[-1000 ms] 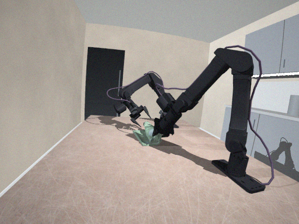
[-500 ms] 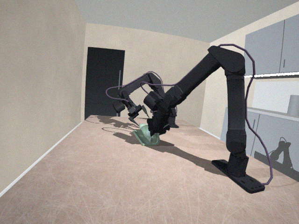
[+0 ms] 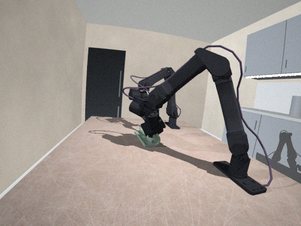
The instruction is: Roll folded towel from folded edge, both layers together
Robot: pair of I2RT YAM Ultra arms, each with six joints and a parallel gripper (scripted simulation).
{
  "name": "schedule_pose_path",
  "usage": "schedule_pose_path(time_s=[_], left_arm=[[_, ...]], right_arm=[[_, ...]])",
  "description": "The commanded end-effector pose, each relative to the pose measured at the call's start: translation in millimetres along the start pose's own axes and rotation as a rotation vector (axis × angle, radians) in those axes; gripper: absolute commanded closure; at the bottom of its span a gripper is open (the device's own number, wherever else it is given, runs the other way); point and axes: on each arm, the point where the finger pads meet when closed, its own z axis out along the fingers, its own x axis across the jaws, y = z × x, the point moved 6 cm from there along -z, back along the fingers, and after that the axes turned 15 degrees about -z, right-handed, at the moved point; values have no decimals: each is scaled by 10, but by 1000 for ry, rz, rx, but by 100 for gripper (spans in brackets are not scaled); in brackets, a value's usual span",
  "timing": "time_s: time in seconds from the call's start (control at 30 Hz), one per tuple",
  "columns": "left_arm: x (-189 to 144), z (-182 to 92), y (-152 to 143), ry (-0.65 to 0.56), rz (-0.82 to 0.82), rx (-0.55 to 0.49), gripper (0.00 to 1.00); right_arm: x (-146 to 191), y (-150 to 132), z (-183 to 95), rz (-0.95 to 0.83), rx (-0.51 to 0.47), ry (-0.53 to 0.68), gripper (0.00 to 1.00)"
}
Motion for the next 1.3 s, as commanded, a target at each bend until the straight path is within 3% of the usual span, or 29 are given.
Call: schedule_pose_path(time_s=[0.0, 0.2, 0.37, 0.9, 1.27], left_arm=[[-68, 15, -9, -130, -64, 58, 68], [-17, 16, 8, -225, -148, 88, 68], [8, 19, 14, -273, -191, 104, 68], [80, 105, -38, -286, -202, 108, 68], [80, 105, -38, -286, -202, 108, 68]], right_arm=[[-94, 35, 38, -90, 34, -263, 7], [80, 135, 136, -224, 90, -458, 4], [146, 169, 181, -277, 112, -535, 3], [-6, 141, 8, -340, 97, -491, 2], [-7, -117, 341, -336, 98, -494, 2]])
